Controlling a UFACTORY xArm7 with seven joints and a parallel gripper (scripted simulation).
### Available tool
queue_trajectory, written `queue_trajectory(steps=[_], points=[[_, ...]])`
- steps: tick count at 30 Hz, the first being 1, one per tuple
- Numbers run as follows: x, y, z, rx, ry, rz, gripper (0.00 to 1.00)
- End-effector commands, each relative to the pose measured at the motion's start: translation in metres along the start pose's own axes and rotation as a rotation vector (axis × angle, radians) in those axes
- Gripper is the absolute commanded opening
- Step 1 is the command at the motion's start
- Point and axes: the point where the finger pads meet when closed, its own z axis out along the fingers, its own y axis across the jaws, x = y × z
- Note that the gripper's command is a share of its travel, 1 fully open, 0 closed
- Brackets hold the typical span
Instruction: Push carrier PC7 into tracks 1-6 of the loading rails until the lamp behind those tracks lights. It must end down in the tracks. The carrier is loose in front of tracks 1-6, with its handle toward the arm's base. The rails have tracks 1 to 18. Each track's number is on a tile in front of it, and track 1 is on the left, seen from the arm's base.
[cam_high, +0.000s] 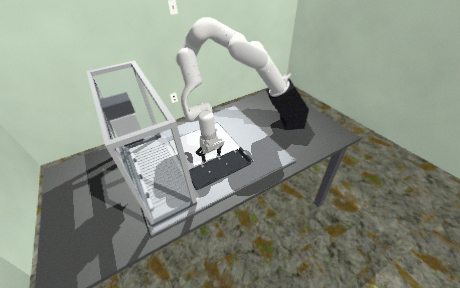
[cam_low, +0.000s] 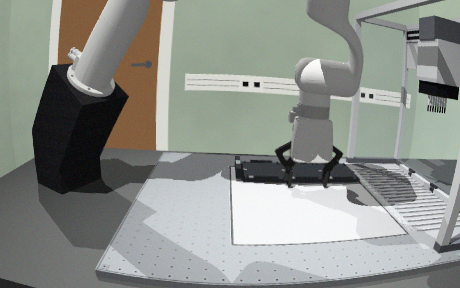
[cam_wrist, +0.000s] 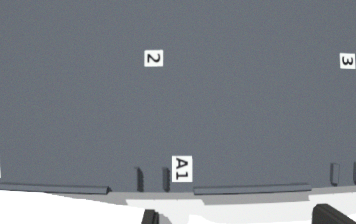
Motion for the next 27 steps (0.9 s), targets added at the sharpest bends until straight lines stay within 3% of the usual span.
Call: queue_trajectory(steps=[1, 27], points=[[0.001, 0.001, -0.007, -0.003, 0.001, -0.001, 1.0], [0.001, 0.001, -0.044, -0.003, 0.001, -0.001, 1.0]])
